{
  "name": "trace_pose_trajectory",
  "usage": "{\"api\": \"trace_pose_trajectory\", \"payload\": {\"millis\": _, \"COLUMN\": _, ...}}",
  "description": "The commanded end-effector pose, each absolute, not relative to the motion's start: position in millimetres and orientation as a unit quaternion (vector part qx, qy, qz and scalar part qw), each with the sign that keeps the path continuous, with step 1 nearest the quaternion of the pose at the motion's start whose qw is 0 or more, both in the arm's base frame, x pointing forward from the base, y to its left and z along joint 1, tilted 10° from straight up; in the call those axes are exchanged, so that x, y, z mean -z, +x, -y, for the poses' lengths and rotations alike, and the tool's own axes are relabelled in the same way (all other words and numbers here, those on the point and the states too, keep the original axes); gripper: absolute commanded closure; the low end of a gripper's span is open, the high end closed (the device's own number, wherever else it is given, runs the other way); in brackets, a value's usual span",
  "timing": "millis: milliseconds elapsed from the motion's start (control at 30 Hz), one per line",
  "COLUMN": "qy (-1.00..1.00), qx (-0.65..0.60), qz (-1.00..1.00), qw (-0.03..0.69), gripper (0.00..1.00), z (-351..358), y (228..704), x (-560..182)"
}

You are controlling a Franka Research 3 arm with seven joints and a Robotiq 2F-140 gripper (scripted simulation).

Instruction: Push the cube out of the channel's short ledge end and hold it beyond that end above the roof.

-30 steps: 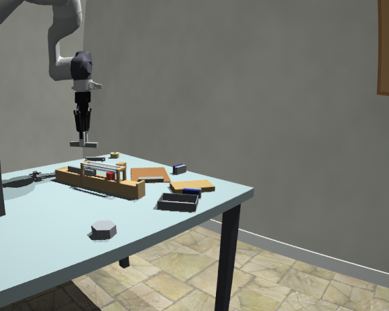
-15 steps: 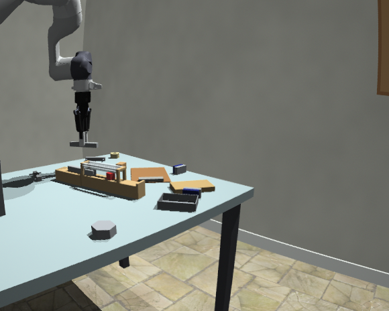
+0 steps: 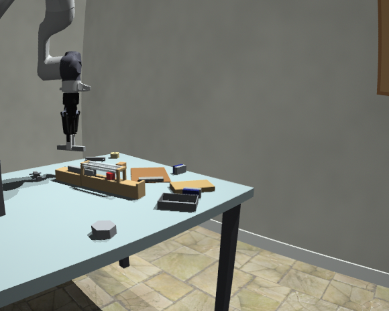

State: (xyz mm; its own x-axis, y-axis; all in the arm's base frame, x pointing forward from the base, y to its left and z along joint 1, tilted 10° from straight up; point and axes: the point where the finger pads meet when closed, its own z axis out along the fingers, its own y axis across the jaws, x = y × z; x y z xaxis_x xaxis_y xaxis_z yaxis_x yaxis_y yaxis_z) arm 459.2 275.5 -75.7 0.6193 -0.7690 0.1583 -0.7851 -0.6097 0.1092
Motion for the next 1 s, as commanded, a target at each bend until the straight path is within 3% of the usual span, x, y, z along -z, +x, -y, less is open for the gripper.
{"api": "trace_pose_trajectory", "payload": {"millis": 0, "qy": 0.862, "qx": -0.065, "qz": 0.500, "qw": 0.057, "gripper": 1.00, "z": -274.4, "y": 419.7, "x": 72.6}}
{"api": "trace_pose_trajectory", "payload": {"millis": 167, "qy": 0.846, "qx": -0.064, "qz": 0.526, "qw": 0.056, "gripper": 1.00, "z": -260.8, "y": 381.4, "x": 72.8}}
{"api": "trace_pose_trajectory", "payload": {"millis": 967, "qy": 0.846, "qx": -0.065, "qz": 0.526, "qw": 0.055, "gripper": 1.00, "z": -252.3, "y": 382.7, "x": 127.6}}
